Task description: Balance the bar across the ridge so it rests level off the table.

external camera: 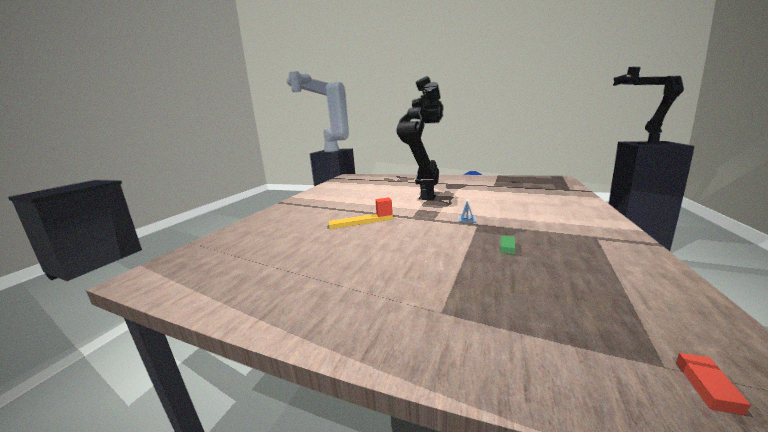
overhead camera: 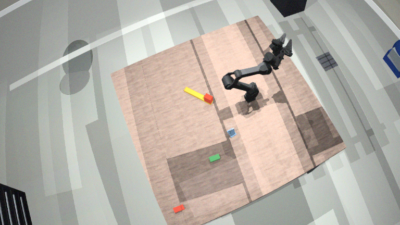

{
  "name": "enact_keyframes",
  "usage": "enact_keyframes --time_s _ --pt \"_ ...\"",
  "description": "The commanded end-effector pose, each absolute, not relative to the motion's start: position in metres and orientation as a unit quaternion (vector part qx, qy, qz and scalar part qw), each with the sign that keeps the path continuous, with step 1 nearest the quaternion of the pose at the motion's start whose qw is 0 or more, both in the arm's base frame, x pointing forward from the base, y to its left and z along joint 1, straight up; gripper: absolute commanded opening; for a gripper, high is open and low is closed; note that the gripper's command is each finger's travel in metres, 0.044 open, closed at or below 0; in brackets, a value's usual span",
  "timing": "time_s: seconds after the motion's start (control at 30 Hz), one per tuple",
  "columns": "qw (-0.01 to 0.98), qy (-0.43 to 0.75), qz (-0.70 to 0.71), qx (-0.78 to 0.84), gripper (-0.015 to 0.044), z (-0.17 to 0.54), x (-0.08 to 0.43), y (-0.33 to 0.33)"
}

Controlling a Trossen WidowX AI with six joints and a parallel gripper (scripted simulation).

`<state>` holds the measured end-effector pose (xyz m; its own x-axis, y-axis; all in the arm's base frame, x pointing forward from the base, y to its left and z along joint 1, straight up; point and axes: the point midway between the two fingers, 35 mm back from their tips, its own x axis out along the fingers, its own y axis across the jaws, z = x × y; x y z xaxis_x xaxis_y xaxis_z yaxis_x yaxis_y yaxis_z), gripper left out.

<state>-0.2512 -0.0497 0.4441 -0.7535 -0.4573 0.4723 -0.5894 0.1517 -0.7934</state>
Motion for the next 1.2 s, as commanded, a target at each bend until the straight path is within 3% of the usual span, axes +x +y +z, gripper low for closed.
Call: enact_keyframes --time_s 0.0,0.1,1.17 --pt "0.060 -0.757 0.553 0.345 0.0374 0.444 -0.252 -0.049" --pt "0.062 -0.757 0.564 0.325 0.0315 0.443 -0.257 -0.039" --pt "0.146 -0.683 0.713 0.066 0.0315 0.425 -0.279 0.122"
